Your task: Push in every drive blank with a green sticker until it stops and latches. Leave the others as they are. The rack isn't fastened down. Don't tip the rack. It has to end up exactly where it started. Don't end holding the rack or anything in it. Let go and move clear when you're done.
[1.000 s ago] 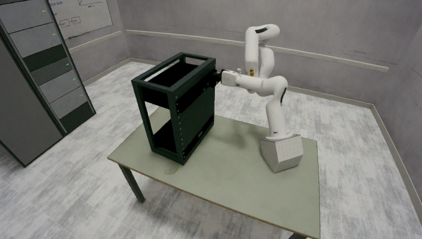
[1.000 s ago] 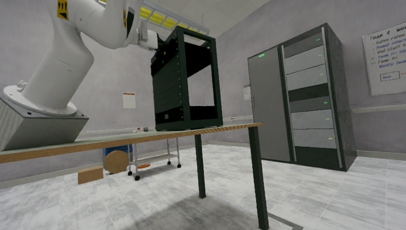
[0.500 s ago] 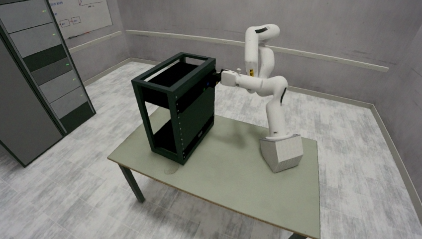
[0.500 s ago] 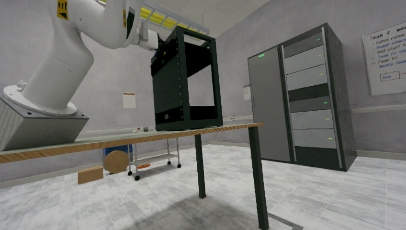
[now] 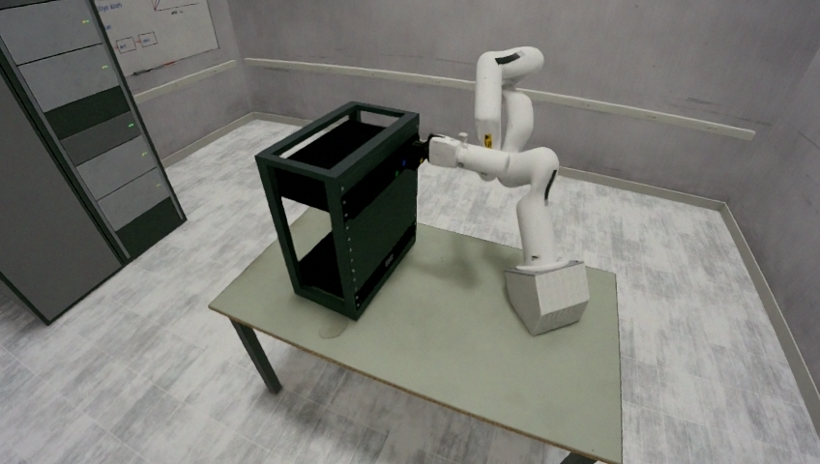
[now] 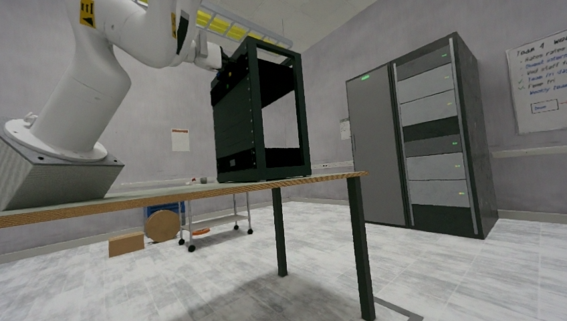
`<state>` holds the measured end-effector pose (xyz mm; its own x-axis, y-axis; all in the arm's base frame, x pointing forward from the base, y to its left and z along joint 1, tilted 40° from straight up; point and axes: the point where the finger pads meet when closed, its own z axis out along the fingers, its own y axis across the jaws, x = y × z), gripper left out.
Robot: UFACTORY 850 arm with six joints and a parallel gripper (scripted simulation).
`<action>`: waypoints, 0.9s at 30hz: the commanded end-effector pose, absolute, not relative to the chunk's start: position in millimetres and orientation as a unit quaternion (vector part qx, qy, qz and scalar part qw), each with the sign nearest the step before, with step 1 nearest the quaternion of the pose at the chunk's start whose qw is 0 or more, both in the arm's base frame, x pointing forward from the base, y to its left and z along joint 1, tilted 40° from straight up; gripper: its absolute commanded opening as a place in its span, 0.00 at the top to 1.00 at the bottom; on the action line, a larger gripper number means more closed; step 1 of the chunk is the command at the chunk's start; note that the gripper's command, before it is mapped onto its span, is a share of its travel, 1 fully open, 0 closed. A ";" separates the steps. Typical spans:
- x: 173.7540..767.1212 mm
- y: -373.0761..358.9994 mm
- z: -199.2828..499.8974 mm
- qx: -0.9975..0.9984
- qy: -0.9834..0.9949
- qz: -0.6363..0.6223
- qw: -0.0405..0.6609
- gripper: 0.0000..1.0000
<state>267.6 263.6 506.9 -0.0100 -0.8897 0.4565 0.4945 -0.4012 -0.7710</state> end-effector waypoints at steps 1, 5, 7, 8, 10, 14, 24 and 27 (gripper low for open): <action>267.9 263.9 507.6 -0.486 0.203 -0.681 0.509 1.00; 269.3 264.3 508.3 -0.486 0.203 -0.681 0.509 1.00; 269.8 264.4 508.5 -0.486 0.203 -0.681 0.509 1.00; 270.1 264.5 508.7 -0.486 0.203 -0.681 0.509 1.00; 270.3 264.5 508.8 -0.486 0.203 -0.681 0.509 1.00; 270.3 264.5 508.8 -0.486 0.203 -0.681 0.509 1.00; 263.7 262.9 505.4 -0.486 0.203 -0.681 0.509 1.00; 252.4 260.1 499.6 -0.486 0.203 -0.681 0.509 1.00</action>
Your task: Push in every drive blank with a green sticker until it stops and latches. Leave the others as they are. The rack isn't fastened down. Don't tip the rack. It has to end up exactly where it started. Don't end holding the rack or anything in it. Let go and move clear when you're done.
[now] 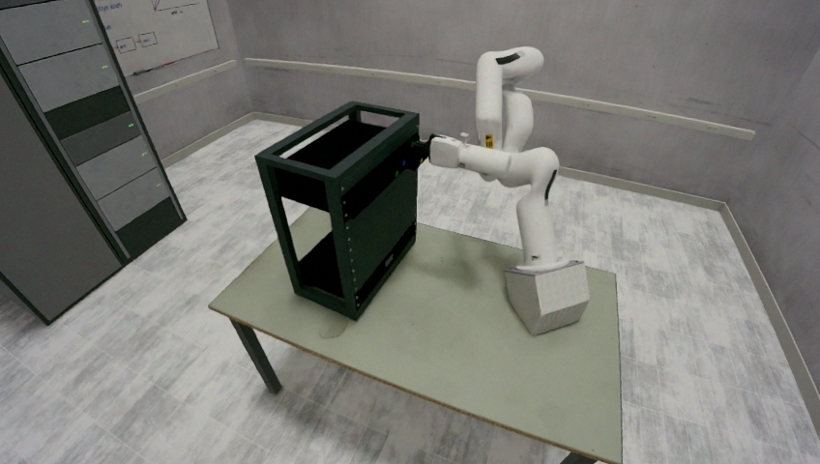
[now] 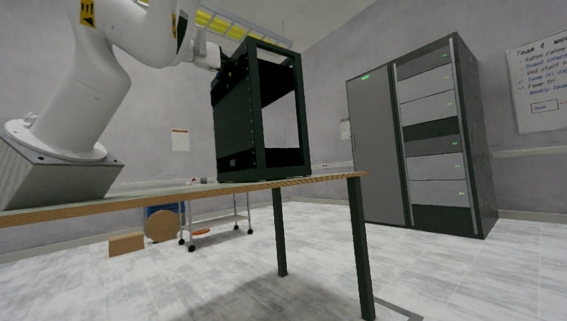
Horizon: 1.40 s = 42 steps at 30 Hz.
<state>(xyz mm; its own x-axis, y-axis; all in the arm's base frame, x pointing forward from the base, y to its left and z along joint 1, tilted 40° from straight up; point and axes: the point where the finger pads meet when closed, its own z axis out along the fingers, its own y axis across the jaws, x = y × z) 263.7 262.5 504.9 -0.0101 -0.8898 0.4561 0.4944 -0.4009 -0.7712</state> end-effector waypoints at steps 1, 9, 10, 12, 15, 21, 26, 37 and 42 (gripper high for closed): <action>247.7 258.9 497.2 -0.486 0.203 -0.681 0.509 1.00; 207.5 248.8 476.5 -0.486 0.203 -0.681 0.509 1.00; 203.4 247.8 474.5 -0.486 0.203 -0.681 0.509 1.00; 199.8 246.9 472.6 -0.486 0.203 -0.681 0.509 1.00; 194.0 245.5 469.6 -0.486 0.203 -0.681 0.509 1.00; 187.5 243.8 466.3 -0.486 0.203 -0.681 0.509 1.00; 186.9 243.7 466.0 -0.486 0.203 -0.681 0.509 1.00; 171.3 239.8 458.0 -0.486 0.203 -0.681 0.509 1.00; 152.9 235.2 448.6 -0.486 0.203 -0.681 0.509 1.00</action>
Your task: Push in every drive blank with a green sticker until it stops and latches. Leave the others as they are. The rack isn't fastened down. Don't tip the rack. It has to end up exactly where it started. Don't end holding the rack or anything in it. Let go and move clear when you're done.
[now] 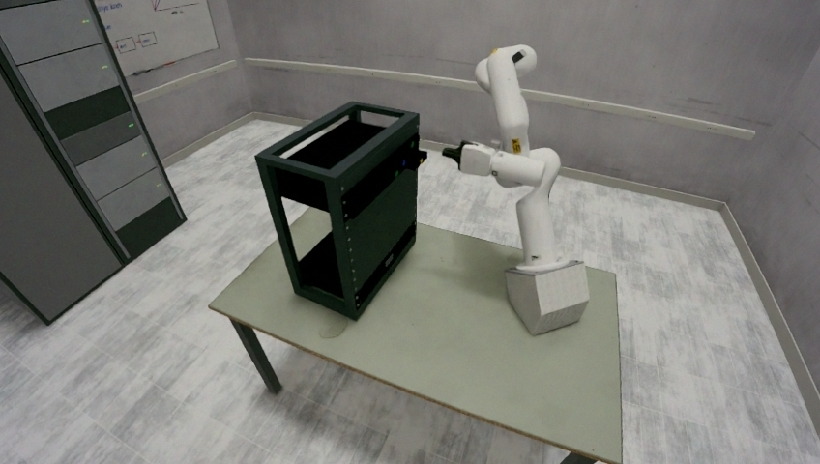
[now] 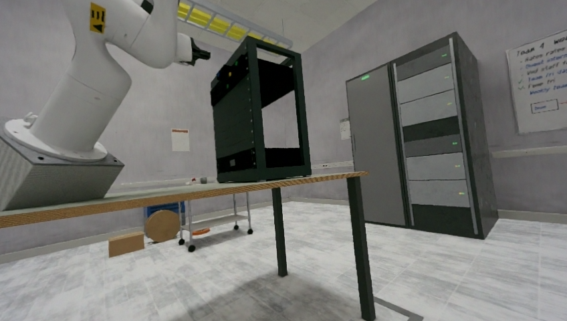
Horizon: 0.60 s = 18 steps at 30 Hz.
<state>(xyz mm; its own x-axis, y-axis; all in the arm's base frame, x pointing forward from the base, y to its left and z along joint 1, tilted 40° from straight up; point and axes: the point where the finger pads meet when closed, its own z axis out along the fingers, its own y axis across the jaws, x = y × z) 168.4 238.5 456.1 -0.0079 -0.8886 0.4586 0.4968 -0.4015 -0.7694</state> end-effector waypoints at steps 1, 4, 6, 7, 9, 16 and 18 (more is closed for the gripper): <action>148.6 234.1 446.3 -0.486 0.203 -0.681 0.509 1.00; 139.5 231.8 441.7 -0.486 0.203 -0.681 0.509 1.00; 134.7 230.7 439.2 -0.486 0.203 -0.681 0.509 1.00; 129.8 229.5 436.7 -0.486 0.203 -0.681 0.509 1.00; 119.8 227.0 431.6 -0.486 0.203 -0.681 0.509 1.00; 85.0 218.3 413.7 -0.486 0.203 -0.681 0.509 1.00; 76.2 216.1 409.2 -0.486 0.203 -0.681 0.509 1.00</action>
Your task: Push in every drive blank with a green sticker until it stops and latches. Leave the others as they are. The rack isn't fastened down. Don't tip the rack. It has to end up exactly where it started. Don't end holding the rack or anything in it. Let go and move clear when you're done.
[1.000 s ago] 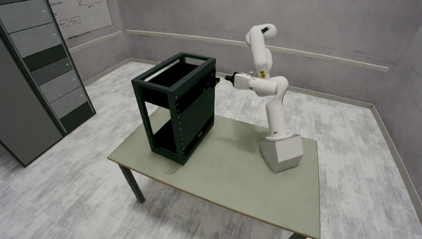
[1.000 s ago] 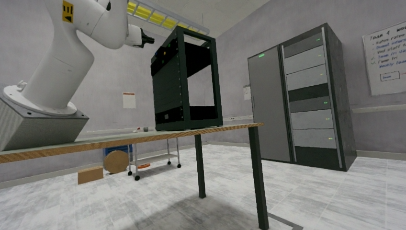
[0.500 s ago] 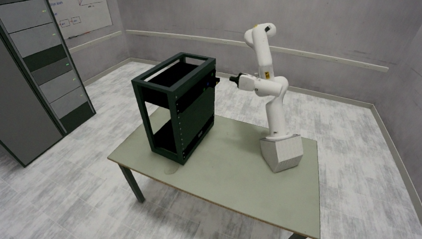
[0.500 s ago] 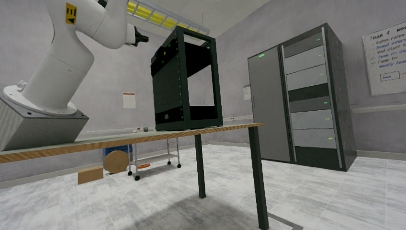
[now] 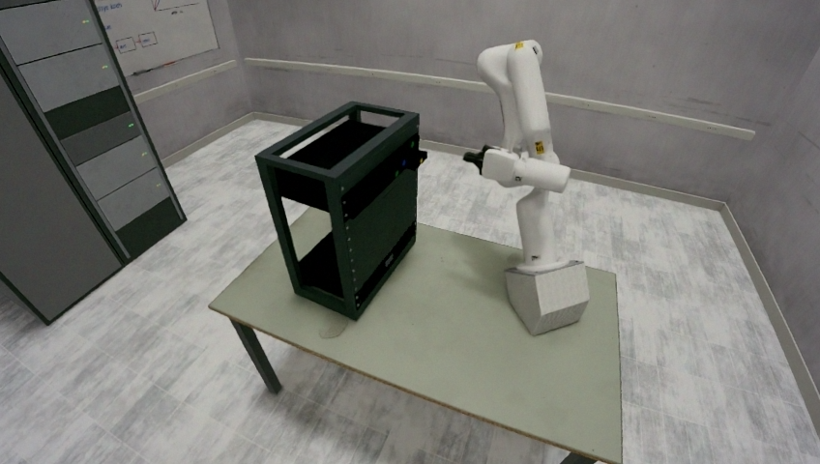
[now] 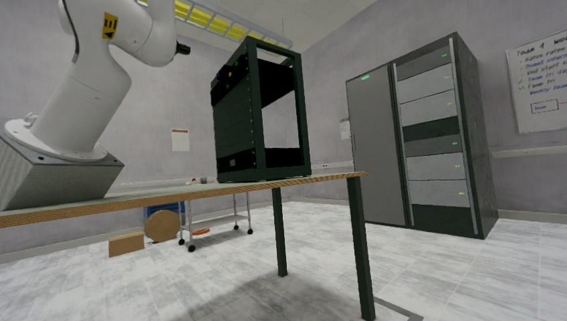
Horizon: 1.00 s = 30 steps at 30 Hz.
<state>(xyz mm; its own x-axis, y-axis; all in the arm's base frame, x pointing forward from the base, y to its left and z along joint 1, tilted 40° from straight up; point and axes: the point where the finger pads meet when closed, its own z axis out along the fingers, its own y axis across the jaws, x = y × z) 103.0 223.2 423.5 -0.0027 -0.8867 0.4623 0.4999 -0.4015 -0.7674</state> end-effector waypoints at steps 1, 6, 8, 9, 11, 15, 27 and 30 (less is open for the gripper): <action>72.2 215.1 407.2 -0.486 0.203 -0.681 0.509 1.00; 62.3 212.6 402.2 -0.486 0.203 -0.681 0.509 1.00; 57.7 211.5 399.8 -0.486 0.203 -0.681 0.509 1.00; 56.1 211.1 398.9 -0.486 0.203 -0.681 0.509 1.00; 53.9 210.5 397.8 -0.486 0.203 -0.681 0.509 1.00; 52.9 210.3 397.3 -0.486 0.203 -0.681 0.509 1.00; 52.9 210.3 397.3 -0.486 0.203 -0.681 0.509 1.00; 52.9 210.3 397.3 -0.486 0.203 -0.681 0.509 1.00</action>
